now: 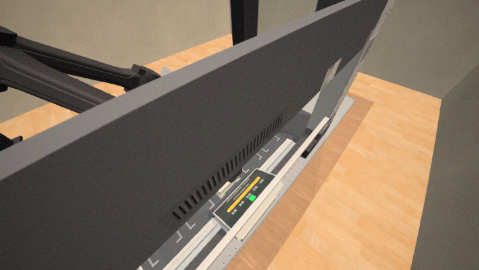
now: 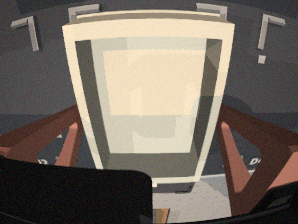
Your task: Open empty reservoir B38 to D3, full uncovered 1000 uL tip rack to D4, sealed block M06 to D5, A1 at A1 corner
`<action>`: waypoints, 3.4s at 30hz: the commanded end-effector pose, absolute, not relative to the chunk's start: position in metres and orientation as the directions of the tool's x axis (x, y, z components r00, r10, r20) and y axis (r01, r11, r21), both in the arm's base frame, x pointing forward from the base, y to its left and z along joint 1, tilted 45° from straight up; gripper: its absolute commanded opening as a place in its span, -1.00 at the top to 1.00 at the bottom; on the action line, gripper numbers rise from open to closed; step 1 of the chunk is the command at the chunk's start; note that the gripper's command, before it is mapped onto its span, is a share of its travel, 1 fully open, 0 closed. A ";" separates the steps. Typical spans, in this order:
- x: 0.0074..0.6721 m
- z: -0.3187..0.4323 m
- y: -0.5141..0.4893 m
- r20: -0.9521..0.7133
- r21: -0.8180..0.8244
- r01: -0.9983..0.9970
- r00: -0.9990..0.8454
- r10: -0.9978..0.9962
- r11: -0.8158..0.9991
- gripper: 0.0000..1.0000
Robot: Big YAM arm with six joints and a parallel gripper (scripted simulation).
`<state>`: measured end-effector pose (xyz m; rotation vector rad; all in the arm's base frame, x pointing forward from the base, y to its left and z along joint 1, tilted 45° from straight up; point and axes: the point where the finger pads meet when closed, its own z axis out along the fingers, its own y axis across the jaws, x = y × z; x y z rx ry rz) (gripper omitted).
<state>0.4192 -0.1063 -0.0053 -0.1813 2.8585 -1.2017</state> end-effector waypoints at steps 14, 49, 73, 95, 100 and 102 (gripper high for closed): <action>0.428 0.000 -0.102 -0.012 -0.714 -0.084 -0.991 -0.132 0.695 -1.00; 0.436 0.028 -0.077 -0.043 -0.714 -0.069 -0.989 -0.142 0.696 -1.00; 0.433 0.055 -0.050 -0.047 -0.712 -0.067 -0.989 -0.142 0.699 -1.00; 0.429 0.079 -0.025 -0.049 -0.708 -0.065 -0.989 -0.142 0.703 -1.00; 0.429 0.083 -0.021 -0.050 -0.708 -0.065 -0.989 -0.142 0.704 -1.00; 0.428 0.085 -0.019 -0.050 -0.707 -0.065 -0.989 -0.142 0.704 -1.00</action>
